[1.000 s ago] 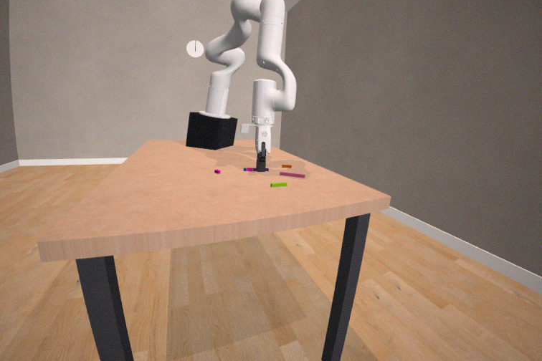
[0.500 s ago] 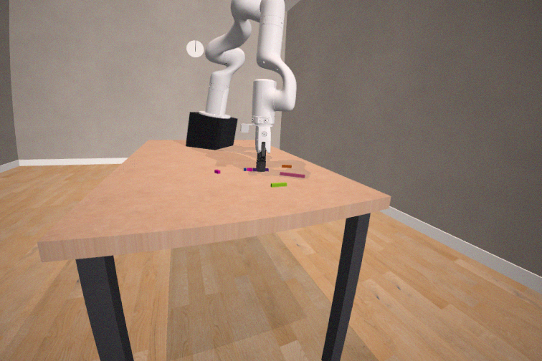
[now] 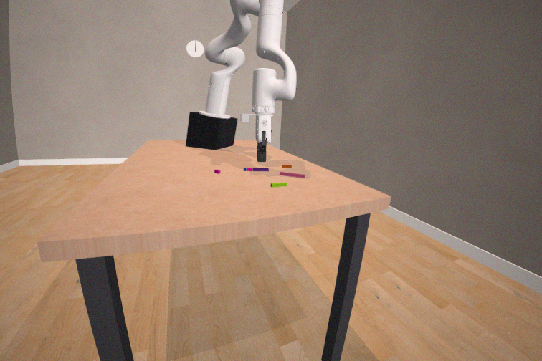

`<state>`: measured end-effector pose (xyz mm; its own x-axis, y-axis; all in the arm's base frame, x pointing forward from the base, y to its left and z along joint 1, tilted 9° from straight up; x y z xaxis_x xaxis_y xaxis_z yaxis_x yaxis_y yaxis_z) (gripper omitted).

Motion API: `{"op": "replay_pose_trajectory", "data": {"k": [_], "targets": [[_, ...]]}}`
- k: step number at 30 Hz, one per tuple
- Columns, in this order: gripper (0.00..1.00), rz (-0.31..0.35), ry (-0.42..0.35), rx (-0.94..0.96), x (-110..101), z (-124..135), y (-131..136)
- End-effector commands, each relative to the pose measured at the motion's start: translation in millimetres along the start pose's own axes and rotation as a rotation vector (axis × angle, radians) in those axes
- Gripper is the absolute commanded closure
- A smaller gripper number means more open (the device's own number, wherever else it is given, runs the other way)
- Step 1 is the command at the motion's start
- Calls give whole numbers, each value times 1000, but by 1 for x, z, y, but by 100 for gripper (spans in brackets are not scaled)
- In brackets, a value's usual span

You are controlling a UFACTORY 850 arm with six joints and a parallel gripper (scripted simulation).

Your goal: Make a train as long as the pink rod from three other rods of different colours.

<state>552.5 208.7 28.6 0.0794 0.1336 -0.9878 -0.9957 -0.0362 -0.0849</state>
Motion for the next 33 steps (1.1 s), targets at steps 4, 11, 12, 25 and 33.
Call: {"op": "replay_pose_trajectory", "data": {"k": [4, 11, 12, 25, 33], "targets": [[76, 4, 6, 0, -39, 1, -1], [76, 4, 6, 0, -52, 1, -1], [76, 4, 6, 0, -53, 1, -1], [0, 4, 6, 0, -53, 1, -1], [0, 4, 6, 0, -53, 1, -1]]}}
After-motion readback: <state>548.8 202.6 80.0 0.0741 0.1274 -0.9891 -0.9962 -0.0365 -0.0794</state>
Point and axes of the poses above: the point where the finger pads meet when closed, its own x axis out along the fingers, its own y axis across the jaws, z = x × y, the point moved 9 cm from there along -x, back along the fingers, and after that the axes turned 5 degrees about -x, right-handed, at the moved point
